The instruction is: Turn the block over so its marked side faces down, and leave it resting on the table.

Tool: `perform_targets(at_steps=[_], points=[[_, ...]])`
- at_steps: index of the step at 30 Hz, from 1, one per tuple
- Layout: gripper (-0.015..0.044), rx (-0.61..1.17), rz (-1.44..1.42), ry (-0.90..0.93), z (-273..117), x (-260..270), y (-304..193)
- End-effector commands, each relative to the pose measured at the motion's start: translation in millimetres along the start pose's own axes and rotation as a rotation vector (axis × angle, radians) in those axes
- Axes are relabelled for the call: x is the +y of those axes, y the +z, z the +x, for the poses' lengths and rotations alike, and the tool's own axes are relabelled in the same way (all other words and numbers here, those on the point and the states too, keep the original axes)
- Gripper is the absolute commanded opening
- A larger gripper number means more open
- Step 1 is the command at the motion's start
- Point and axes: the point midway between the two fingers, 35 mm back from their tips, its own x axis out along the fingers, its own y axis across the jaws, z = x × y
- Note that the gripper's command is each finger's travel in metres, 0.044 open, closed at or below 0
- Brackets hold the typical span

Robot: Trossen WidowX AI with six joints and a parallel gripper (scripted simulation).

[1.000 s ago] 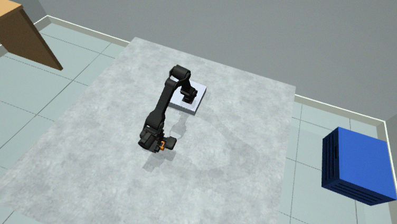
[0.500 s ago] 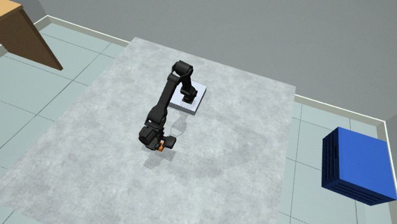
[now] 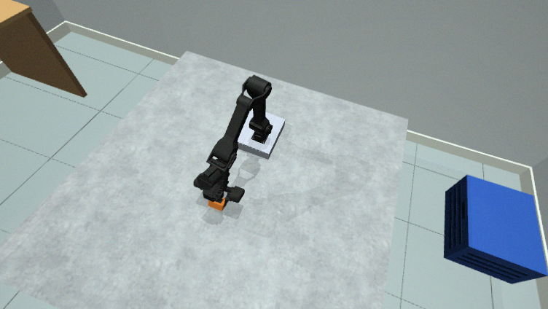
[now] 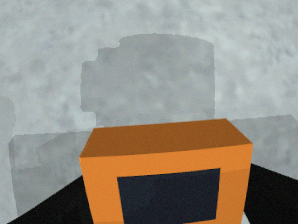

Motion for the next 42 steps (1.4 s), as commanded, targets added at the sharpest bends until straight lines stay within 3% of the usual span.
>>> perform_targets(at_steps=[1,14,42], points=[[0.0,-0.068,0.005,0.006,-1,1,-3],[0.0,-0.204,0.0,0.005,-4,2,-7],[0.0,-0.577,0.006,0.001,37,-2,-8]])
